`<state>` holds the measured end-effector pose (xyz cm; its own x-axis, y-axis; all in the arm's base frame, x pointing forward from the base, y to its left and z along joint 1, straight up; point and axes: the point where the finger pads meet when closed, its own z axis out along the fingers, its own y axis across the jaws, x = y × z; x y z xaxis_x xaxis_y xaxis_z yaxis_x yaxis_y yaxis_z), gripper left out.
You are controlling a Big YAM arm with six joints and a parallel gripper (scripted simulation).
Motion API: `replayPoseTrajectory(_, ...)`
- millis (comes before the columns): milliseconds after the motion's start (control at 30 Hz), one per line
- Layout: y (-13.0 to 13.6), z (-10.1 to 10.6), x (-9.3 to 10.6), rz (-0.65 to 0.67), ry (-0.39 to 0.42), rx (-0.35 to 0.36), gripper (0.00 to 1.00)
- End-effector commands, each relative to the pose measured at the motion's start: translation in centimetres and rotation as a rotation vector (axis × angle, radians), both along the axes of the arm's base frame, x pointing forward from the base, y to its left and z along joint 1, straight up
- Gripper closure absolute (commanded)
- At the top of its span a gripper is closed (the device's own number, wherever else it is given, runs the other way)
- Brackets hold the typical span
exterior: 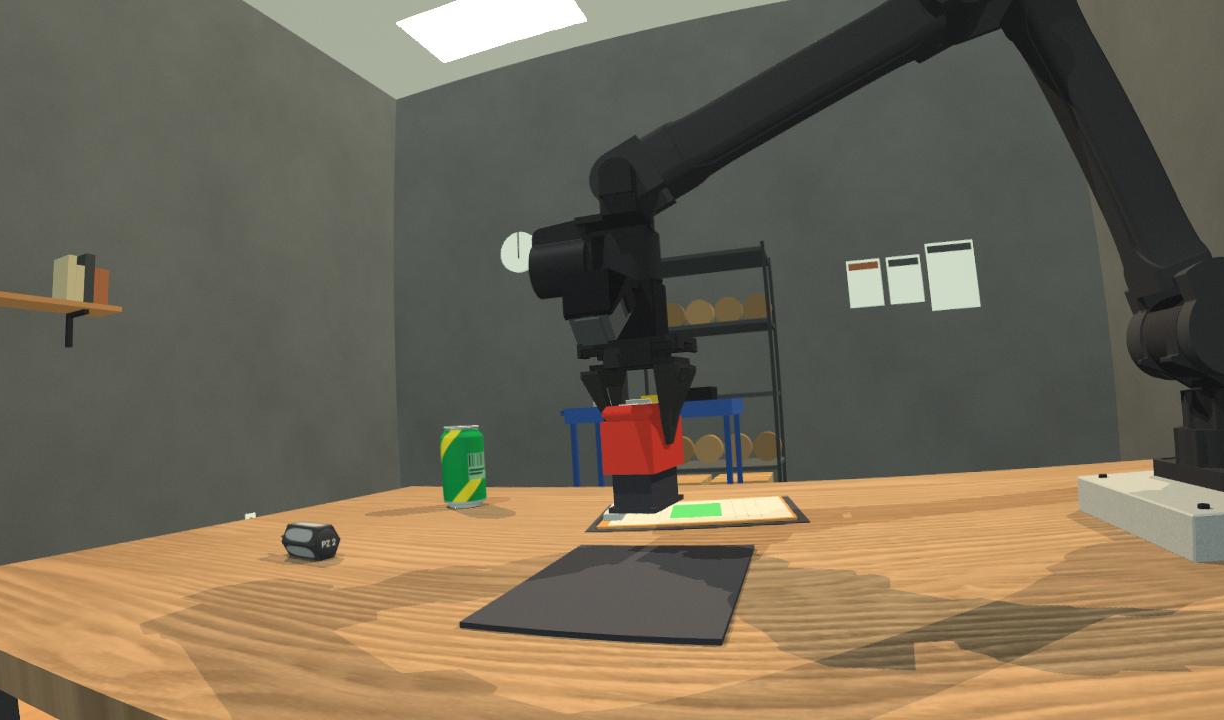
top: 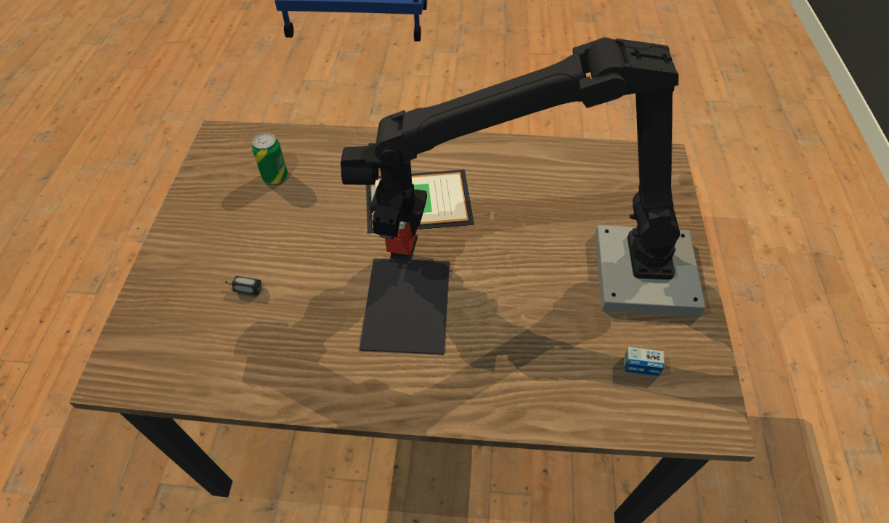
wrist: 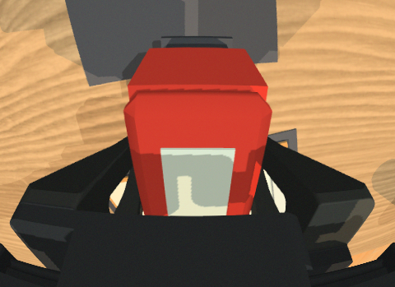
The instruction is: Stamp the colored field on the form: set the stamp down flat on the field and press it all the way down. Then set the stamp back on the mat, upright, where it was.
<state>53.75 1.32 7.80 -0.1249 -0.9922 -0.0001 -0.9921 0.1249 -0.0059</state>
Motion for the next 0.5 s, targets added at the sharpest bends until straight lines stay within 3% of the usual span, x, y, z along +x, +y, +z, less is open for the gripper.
replayPoseTrajectory(0,-5.7,1.4,2.4,0.128,-0.032,0.002,0.68)
replayPoseTrajectory(33,-5.7,1.4,2.4,0.128,-0.032,0.002,0.68)
replayPoseTrajectory(133,-14.0,1.4,1.5,0.220,-0.032,-0.005,0.68)
replayPoseTrajectory(233,-18.8,1.4,0.4,0.273,-0.031,-0.008,0.68)
replayPoseTrajectory(333,-19.7,1.4,0.1,0.283,-0.031,-0.009,0.68)
replayPoseTrajectory(367,-18.5,1.5,0.5,0.306,-0.032,-0.010,0.68)
replayPoseTrajectory(467,-18.5,2.6,0.6,0.306,-0.051,-0.019,0.68)
